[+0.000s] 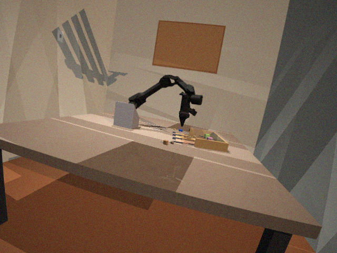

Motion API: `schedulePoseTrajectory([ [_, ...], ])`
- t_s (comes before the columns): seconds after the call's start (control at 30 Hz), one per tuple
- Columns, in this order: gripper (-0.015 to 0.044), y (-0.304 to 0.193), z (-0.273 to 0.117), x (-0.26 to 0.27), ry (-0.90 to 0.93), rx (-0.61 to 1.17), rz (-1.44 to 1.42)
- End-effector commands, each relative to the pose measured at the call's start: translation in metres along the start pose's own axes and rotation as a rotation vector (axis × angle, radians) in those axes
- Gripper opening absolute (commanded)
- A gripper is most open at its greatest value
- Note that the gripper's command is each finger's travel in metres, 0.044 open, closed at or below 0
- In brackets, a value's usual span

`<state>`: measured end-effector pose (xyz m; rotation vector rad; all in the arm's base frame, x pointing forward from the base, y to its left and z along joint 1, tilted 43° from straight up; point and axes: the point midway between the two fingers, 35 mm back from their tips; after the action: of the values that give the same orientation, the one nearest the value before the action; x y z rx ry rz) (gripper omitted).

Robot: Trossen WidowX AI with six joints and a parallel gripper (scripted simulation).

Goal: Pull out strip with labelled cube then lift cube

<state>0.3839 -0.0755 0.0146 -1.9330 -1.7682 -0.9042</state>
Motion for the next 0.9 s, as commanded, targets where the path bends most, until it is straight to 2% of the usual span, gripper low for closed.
schedulePoseTrajectory([
  [0.0,0.0,-0.001,0.002,-0.001,0.0,0.029,-0.013],
  [0.87,0.0,-0.001,0.042,-0.002,0.0,0.029,-0.013],
])
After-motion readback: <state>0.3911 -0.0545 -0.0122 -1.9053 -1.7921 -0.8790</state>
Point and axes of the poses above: the point midway between the two fingers, 35 mm back from their tips, its own z axis out along the fingers, its own x axis across the jaws, y = z × x, and after that the axes turned 4 degrees about z, right-handed
